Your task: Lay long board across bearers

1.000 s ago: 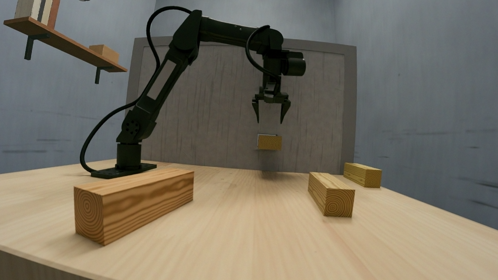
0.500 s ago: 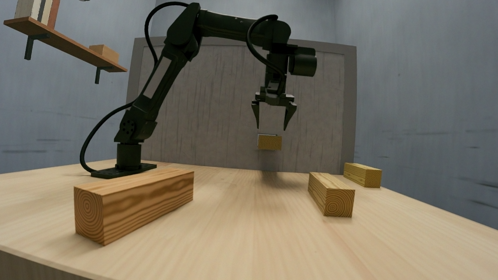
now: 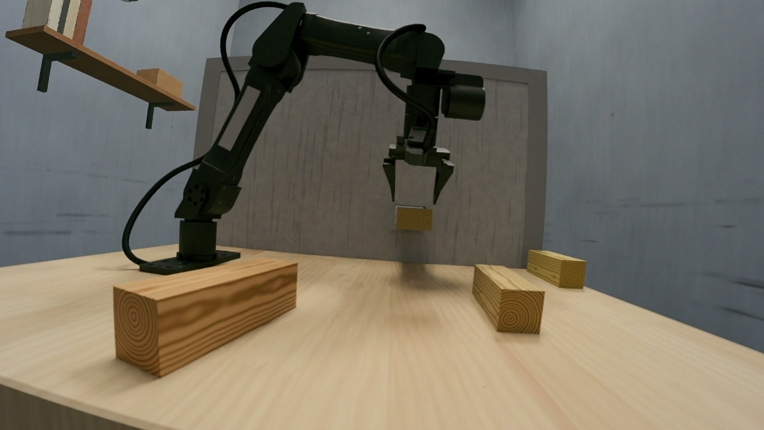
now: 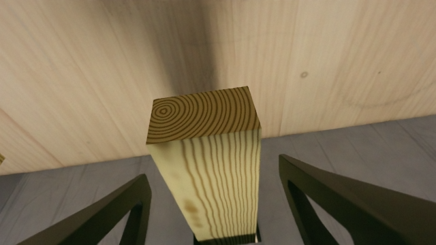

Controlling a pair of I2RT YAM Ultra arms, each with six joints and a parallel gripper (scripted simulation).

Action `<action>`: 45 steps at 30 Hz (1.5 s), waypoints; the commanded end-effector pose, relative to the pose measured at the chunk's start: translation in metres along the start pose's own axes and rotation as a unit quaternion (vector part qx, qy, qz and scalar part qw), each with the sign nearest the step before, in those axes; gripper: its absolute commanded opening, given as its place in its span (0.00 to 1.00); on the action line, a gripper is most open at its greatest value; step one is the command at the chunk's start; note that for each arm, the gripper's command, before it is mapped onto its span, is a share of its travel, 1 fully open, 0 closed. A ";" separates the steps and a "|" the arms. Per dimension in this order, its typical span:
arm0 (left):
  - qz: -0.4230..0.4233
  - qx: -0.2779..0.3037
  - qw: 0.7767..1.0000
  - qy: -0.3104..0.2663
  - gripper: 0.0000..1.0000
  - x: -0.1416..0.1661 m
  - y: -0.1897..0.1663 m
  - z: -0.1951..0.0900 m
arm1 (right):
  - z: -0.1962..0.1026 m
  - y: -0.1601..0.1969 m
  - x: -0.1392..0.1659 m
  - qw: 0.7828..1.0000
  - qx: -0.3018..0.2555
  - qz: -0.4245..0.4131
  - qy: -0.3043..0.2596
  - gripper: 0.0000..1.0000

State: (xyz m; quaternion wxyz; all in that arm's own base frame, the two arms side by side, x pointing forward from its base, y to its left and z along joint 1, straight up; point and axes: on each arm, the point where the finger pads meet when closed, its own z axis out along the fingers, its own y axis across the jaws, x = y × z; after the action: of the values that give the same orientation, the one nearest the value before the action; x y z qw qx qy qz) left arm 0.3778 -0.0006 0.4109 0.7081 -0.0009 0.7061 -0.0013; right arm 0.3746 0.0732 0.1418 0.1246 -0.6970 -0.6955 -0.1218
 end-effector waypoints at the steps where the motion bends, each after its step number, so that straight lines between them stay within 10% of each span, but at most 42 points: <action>1: -0.005 -0.006 0.999 -0.033 1.00 -0.030 0.003 -0.014 | -0.008 0.005 0.010 0.999 -0.032 -0.011 0.002 0.78; 27: -0.005 -0.006 0.999 -0.033 1.00 -0.030 0.003 -0.014 | 0.051 0.005 -0.001 1.000 -0.003 0.003 -0.003 0.78; 35: -0.005 -0.006 0.999 -0.033 1.00 -0.030 0.003 -0.014 | 0.018 0.009 0.012 0.999 -0.032 -0.009 0.003 0.78; 36: -0.005 -0.006 0.999 -0.033 1.00 -0.030 0.003 -0.014 | 0.017 0.008 0.013 0.999 -0.032 -0.010 0.002 0.00; 45: -0.005 -0.006 0.999 -0.033 1.00 -0.030 0.003 -0.014 | 0.016 0.008 0.013 0.999 -0.033 -0.010 0.003 0.00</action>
State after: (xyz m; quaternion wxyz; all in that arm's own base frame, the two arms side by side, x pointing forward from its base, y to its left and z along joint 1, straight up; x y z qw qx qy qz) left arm 0.3778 -0.0006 0.4109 0.7081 -0.0009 0.7061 -0.0013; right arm 0.3763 0.0856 0.1034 0.1237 -0.6998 -0.6929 -0.1219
